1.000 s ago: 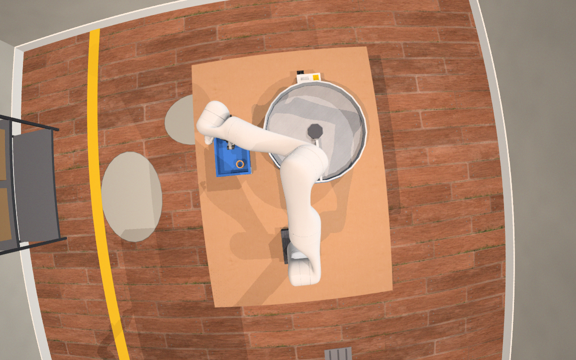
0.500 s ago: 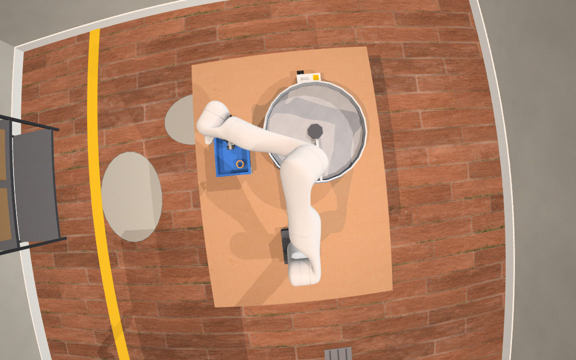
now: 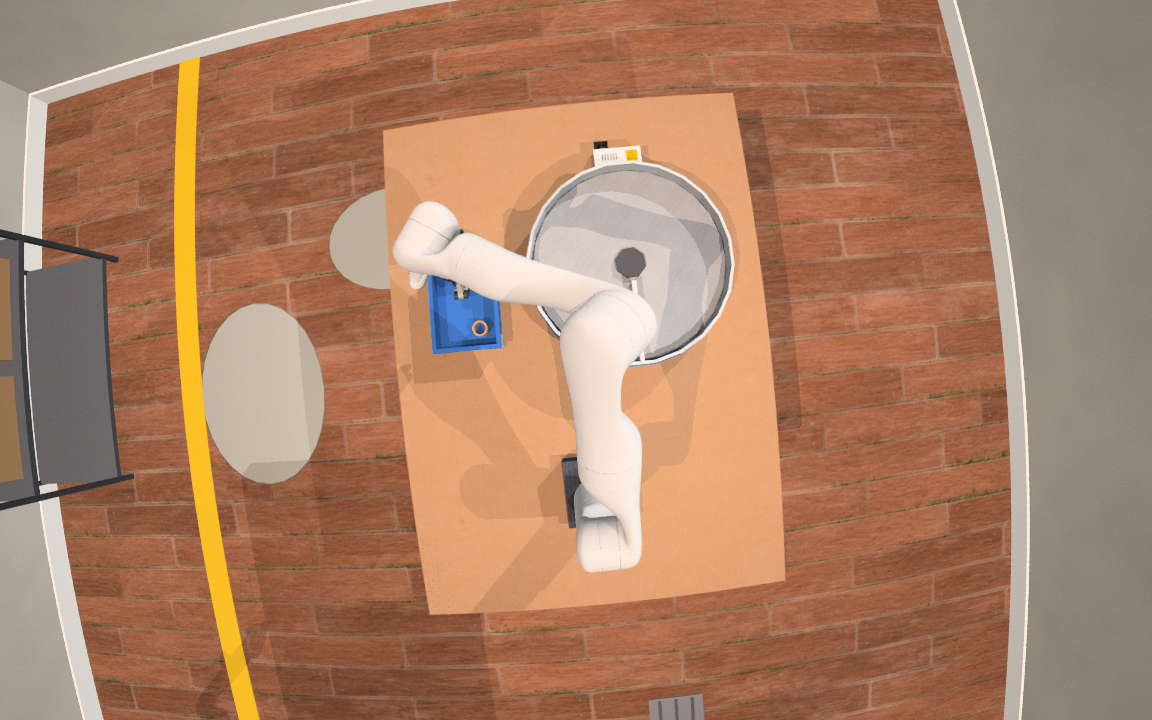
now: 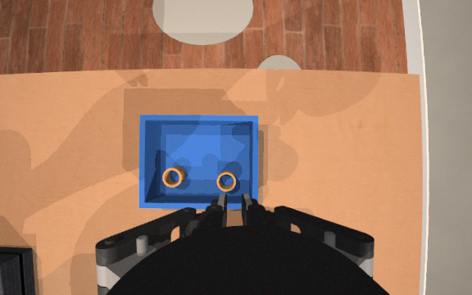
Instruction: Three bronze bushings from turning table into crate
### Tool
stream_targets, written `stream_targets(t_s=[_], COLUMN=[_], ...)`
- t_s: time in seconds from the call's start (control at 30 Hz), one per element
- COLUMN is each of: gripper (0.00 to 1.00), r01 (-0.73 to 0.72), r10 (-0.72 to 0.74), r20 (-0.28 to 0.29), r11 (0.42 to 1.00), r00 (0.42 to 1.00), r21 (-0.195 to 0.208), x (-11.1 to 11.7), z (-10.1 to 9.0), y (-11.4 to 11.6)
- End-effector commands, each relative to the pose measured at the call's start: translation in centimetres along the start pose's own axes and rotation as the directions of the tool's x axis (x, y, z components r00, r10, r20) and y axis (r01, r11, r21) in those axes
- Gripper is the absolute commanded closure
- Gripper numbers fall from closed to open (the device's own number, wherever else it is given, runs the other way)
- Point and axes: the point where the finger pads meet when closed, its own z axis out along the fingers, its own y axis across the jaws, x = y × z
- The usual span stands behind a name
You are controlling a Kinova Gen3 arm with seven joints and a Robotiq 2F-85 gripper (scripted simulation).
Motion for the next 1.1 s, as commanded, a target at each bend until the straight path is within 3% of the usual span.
stream_targets(t_s=[0.0,0.13,0.53,0.7,1.07], gripper=[0.86,0.86,0.86,0.86,0.86], r01=[-0.046,-0.227,-0.227,-0.442,-0.442], r10=[0.046,0.227,0.227,0.442,0.442], r20=[-0.001,-0.001,-0.001,-0.001,-0.001], r11=[0.999,0.974,0.974,0.897,0.897], r00=[0.999,0.974,0.974,0.897,0.897], r21=[-0.002,-0.002,-0.002,-0.001,-0.001], x=[-0.7,-3.6,-3.6,-7.2,-7.2], z=[-0.1,0.2,0.2,0.5,0.5], y=[-0.4,-2.3,-2.3,-4.7,-4.7])
